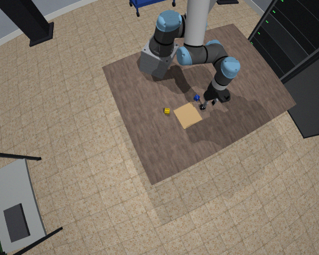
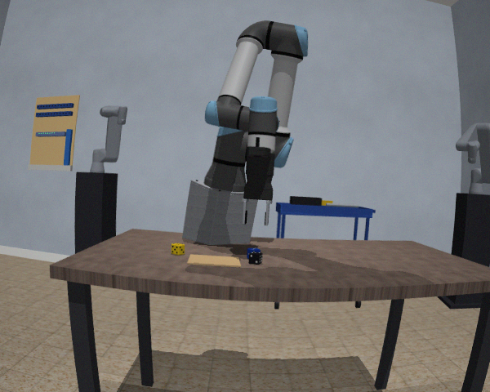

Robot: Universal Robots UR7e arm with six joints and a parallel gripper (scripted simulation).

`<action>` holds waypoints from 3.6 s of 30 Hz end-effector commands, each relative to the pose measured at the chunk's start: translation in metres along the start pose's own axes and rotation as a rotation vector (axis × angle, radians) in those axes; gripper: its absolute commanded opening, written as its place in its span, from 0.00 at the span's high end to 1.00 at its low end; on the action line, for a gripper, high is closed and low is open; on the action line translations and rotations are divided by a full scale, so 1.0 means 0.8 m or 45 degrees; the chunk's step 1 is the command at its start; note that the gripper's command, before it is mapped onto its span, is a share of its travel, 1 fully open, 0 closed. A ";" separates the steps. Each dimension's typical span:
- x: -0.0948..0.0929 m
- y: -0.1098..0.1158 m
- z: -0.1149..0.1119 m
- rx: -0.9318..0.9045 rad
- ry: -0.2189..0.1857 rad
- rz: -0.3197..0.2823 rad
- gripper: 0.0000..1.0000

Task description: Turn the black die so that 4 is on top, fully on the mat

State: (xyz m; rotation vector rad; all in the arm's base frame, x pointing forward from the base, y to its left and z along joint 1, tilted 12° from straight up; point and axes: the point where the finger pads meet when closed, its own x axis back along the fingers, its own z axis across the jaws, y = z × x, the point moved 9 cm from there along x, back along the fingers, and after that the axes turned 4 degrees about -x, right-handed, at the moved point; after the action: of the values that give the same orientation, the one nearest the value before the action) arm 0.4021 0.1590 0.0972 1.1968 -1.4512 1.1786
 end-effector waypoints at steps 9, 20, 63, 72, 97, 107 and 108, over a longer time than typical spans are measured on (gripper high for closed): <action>-0.007 0.005 -0.002 0.455 -0.010 -0.002 0.00; -0.012 0.009 -0.004 0.749 -0.011 -0.001 0.00; -0.025 0.033 -0.001 1.735 -0.011 0.004 0.00; -0.026 0.034 -0.001 1.762 -0.011 0.004 0.00; -0.026 0.034 -0.001 1.765 -0.011 0.004 0.13; -0.026 0.034 -0.001 1.765 -0.011 0.004 0.13; -0.026 0.034 -0.001 1.765 -0.011 0.004 0.13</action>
State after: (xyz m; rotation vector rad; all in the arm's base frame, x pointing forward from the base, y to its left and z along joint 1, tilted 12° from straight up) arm 0.3795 0.1654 0.0750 2.0210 -0.4571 2.2808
